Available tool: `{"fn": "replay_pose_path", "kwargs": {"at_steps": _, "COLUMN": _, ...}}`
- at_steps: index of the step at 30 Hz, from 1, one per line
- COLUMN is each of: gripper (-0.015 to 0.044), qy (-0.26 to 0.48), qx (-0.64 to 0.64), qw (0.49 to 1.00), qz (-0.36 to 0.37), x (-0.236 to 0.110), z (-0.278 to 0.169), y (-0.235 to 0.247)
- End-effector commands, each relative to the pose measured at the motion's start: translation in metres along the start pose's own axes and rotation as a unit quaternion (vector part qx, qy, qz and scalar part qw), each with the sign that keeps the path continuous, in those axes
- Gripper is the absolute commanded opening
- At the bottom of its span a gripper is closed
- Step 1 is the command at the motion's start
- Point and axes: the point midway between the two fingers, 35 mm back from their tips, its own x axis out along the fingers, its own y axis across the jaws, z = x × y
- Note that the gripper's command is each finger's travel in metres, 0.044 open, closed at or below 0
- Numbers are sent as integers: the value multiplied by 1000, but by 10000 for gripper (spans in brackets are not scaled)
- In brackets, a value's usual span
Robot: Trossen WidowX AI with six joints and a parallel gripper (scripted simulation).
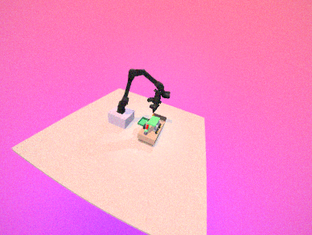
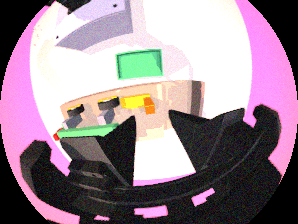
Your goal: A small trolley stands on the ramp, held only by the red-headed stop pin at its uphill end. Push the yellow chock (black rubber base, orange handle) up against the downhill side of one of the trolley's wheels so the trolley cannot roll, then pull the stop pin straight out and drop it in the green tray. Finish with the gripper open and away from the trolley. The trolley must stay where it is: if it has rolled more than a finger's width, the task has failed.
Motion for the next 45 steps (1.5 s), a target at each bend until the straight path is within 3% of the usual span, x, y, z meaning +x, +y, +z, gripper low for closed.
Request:
{"fn": "replay_pose_path", "kwargs": {"at_steps": 1, "gripper": 269, "qy": -3, "qx": 0, "qw": 1000, "qz": 1, "x": 2, "z": 1, "y": 0}}
{"fn": "replay_pose_path", "kwargs": {"at_steps": 2, "gripper": 295, "qy": -3, "qx": 0, "qw": 1000, "qz": 1, "x": 2, "z": 1, "y": 0}}
{"fn": "replay_pose_path", "kwargs": {"at_steps": 6, "gripper": 190, "qy": 6, "qx": 40, "qw": 999, "qz": -8, "x": 0, "z": -8, "y": 4}}
{"fn": "replay_pose_path", "kwargs": {"at_steps": 12, "gripper": 190, "qy": 35, "qx": 192, "qw": 980, "qz": -40, "x": -12, "z": -37, "y": 26}}
{"fn": "replay_pose_path", "kwargs": {"at_steps": 16, "gripper": 190, "qy": 40, "qx": 308, "qw": 950, "qz": -16, "x": -13, "z": -44, "y": 63}}
{"fn": "replay_pose_path", "kwargs": {"at_steps": 23, "gripper": 190, "qy": 54, "qx": 503, "qw": 862, "qz": 25, "x": -18, "z": -45, "y": 131}}
{"fn": "replay_pose_path", "kwargs": {"at_steps": 32, "gripper": 190, "qy": 75, "qx": 700, "qw": 706, "qz": 73, "x": -25, "z": -28, "y": 208}}
{"fn": "replay_pose_path", "kwargs": {"at_steps": 45, "gripper": 190, "qy": 76, "qx": 704, "qw": 703, "qz": 74, "x": -19, "z": -28, "y": 210}}
